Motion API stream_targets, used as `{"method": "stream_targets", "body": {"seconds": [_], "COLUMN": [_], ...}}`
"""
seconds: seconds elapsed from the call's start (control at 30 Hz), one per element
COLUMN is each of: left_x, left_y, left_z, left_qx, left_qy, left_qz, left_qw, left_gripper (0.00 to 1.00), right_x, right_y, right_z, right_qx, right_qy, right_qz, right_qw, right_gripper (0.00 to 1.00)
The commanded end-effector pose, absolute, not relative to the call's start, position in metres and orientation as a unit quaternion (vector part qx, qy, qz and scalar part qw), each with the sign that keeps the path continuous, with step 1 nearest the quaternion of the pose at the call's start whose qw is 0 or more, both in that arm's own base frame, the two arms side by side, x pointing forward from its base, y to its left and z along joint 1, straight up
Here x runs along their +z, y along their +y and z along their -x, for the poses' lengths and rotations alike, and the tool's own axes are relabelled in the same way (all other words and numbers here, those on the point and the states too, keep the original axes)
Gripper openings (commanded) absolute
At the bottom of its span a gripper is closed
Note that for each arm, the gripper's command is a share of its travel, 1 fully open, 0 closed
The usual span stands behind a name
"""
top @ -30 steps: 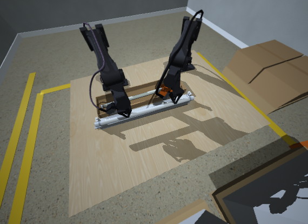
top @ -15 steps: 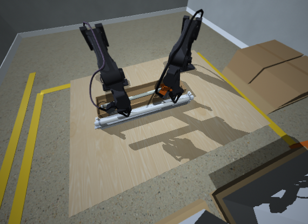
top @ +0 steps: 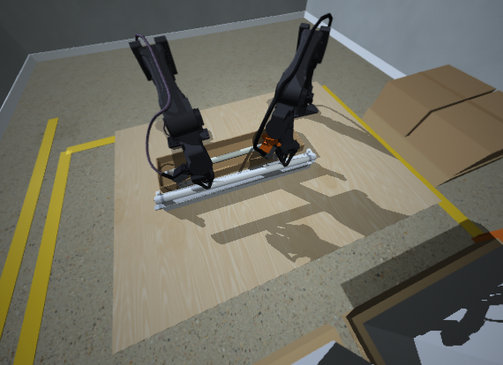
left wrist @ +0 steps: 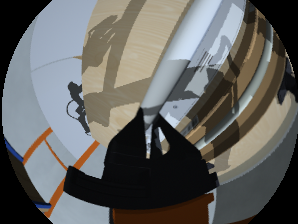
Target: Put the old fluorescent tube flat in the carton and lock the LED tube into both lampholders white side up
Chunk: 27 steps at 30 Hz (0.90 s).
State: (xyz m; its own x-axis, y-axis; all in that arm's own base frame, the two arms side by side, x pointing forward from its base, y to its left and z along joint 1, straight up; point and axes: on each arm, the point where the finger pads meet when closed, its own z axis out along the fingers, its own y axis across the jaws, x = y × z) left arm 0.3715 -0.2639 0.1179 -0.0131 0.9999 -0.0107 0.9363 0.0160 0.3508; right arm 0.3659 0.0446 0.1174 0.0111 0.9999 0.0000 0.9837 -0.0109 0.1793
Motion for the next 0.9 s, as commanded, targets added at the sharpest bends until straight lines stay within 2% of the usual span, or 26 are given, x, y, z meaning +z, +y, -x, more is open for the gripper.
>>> {"method": "stream_targets", "body": {"seconds": [0.0,0.07,0.23,0.47,0.67,0.87], "left_x": [0.141,0.13,0.136,0.123,0.134,0.128], "left_y": [-0.27,-0.266,-0.267,-0.267,-0.276,-0.272], "left_z": [-0.377,-0.372,-0.378,-0.375,-0.377,-0.379], "left_qx": [0.123,0.122,0.123,0.123,0.125,0.127], "left_qy": [0.703,0.704,0.705,0.705,0.7,0.703], "left_qz": [-0.68,-0.683,-0.679,-0.683,-0.683,-0.682], "left_qw": [0.168,0.154,0.164,0.149,0.163,0.155], "left_gripper": [0.11,0.11,0.11,0.11,0.11,0.11], "right_x": [0.126,0.106,0.138,0.115,0.12,0.131], "right_y": [0.048,0.048,0.044,0.042,0.046,0.049], "right_z": [-0.363,-0.361,-0.372,-0.362,-0.357,-0.374], "right_qx": [0.07,0.056,0.081,0.055,0.058,0.08], "right_qy": [0.703,0.705,0.697,0.699,0.7,0.703], "right_qz": [-0.704,-0.705,-0.707,-0.71,-0.708,-0.702], "right_qw": [0.069,0.058,0.082,0.061,0.063,0.078], "right_gripper": [0.11,0.11,0.11,0.11,0.11,0.11]}}
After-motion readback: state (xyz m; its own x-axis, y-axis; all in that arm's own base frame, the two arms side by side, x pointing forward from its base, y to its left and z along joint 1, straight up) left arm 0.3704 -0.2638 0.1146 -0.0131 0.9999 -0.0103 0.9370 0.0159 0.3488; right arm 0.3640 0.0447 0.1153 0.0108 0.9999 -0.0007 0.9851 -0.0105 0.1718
